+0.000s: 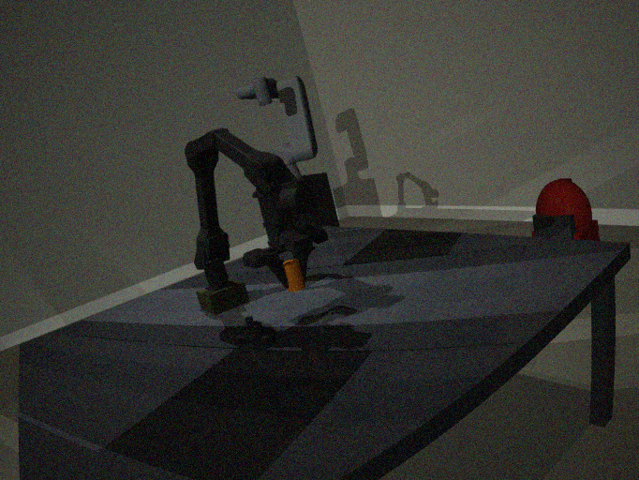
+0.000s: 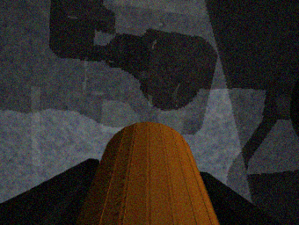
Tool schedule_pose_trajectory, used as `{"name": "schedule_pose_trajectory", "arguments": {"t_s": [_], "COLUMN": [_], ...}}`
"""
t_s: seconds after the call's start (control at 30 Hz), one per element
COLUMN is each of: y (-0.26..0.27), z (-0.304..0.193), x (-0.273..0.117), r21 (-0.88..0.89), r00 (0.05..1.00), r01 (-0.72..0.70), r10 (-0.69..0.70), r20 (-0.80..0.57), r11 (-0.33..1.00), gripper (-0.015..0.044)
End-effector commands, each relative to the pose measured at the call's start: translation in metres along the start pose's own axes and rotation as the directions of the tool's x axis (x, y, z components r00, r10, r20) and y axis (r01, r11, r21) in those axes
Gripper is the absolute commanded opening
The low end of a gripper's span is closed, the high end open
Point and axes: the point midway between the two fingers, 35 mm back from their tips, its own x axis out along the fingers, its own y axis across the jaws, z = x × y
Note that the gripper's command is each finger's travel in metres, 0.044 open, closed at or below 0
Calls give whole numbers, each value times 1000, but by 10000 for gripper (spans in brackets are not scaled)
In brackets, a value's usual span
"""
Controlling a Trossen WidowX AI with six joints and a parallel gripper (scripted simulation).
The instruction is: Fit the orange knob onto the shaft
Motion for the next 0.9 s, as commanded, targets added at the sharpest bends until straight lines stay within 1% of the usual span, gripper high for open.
{"name": "schedule_pose_trajectory", "arguments": {"t_s": [0.0, 0.3, 0.47, 0.87], "y": [1, 2, -1, -32], "z": [0, -7, -5, 10], "x": [-21, -74, -74, -62], "r21": [4, 4, 4, 4], "r00": [1000, 1000, 1000, 1000], "r01": [2, 2, 3, 6], "r10": [-2, -2, -3, -6], "r20": [4, 3, 4, 6], "r11": [1000, 1000, 1000, 1000], "gripper": [0, 0, 0, 0]}}
